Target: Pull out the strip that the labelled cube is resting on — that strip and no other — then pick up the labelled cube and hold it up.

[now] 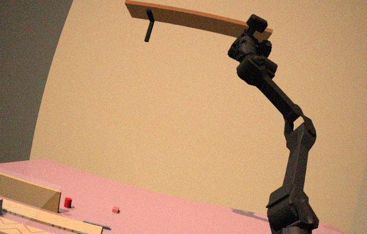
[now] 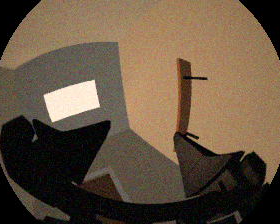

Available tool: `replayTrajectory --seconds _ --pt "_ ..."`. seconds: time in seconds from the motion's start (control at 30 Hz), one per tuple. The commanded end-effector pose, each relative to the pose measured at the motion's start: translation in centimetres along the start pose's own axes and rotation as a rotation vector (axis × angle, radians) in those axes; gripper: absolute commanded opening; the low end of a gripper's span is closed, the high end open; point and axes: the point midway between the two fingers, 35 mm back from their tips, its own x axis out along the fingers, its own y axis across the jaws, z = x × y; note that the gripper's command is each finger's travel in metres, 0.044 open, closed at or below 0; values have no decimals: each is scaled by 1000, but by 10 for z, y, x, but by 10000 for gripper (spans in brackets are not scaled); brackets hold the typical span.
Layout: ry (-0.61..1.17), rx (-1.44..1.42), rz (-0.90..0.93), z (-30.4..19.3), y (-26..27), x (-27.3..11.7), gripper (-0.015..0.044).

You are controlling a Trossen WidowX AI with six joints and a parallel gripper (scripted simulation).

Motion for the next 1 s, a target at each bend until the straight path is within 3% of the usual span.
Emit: replayTrajectory --seconds 0.0,0.23,0.5,0.73,0.97 --pt "218 48 -62 -73 4 -25 400" --pt "544 79 -139 -168 19 -84 400" --pt "916 53 -196 -252 43 -179 400" --pt "1239 -27 -211 -298 65 -280 400" --pt "1555 -173 -183 -313 83 -391 400"
